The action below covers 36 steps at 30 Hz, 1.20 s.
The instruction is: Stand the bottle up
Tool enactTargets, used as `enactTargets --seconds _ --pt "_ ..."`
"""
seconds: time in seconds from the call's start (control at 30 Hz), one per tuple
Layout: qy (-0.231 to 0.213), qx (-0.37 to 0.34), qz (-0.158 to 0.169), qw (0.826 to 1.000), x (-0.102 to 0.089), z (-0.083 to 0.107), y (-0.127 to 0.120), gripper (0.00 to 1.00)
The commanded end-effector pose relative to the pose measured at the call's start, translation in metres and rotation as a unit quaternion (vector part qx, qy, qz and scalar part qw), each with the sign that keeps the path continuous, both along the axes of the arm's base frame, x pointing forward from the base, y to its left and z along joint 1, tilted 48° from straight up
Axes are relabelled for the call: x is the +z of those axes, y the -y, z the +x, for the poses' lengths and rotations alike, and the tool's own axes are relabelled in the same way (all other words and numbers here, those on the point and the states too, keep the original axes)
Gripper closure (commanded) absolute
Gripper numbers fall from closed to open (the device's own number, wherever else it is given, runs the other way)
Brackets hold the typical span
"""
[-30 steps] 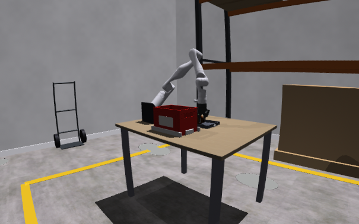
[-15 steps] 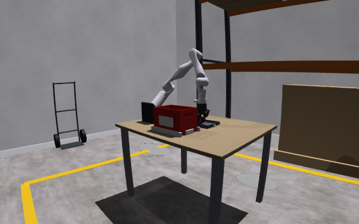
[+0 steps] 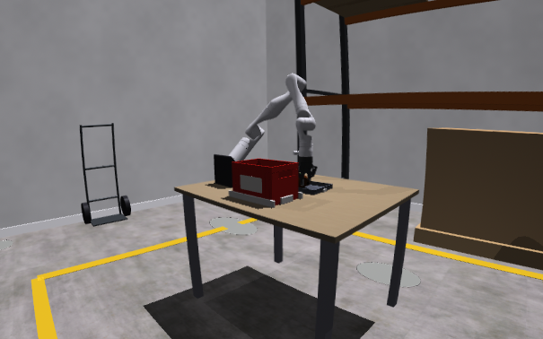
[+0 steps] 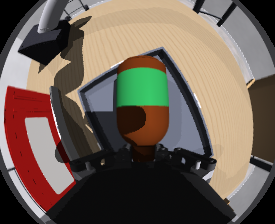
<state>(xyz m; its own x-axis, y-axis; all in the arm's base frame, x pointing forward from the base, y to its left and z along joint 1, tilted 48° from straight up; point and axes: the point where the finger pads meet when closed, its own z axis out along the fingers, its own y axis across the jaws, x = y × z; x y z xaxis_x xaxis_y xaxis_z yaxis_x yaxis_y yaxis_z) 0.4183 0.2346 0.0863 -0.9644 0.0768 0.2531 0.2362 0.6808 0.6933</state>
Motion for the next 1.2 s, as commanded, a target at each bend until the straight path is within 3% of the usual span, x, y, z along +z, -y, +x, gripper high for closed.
enactTargets --seconds 0.0,1.17 --pt "0.0 0.0 0.0 1.0 0.0003 0.0001 0.0003 1.0" --pt "0.0 0.0 0.0 1.0 0.0069 0.0013 0.0075 1.0"
